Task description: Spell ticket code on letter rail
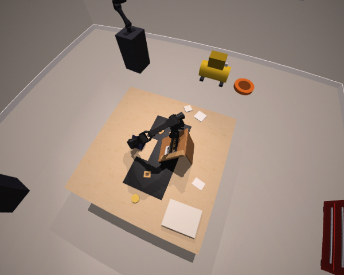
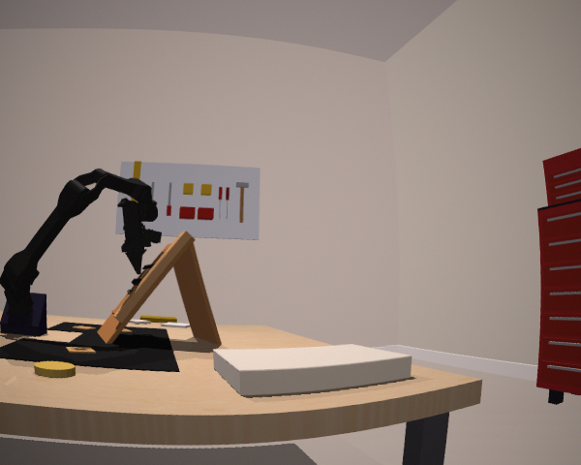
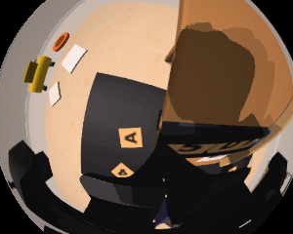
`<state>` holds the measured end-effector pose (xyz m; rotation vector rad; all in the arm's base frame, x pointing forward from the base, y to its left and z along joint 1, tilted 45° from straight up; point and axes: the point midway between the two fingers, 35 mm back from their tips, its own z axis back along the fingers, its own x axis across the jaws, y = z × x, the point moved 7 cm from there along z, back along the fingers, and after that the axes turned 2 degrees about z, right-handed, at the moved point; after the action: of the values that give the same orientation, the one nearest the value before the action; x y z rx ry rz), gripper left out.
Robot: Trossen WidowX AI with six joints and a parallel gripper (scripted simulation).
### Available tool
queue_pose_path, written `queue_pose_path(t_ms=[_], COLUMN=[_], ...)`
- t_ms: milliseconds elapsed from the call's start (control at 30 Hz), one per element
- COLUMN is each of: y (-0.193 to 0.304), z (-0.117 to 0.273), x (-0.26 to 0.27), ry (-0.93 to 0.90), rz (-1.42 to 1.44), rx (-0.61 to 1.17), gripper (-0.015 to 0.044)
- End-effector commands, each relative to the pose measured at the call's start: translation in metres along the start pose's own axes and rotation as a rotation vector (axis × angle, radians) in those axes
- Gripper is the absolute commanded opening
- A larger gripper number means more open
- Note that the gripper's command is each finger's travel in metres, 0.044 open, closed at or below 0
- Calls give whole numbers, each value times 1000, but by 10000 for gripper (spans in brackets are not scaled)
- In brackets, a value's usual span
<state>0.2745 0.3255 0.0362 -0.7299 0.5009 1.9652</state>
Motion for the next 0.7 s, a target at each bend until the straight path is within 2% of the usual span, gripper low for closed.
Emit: queue_pose_path(t_ms=[0, 667], y=[0, -1], z=[-1, -2], x=[-1, -8], ry=[5, 5], rz=[4, 4], rx=[-1, -1], gripper=[0, 0])
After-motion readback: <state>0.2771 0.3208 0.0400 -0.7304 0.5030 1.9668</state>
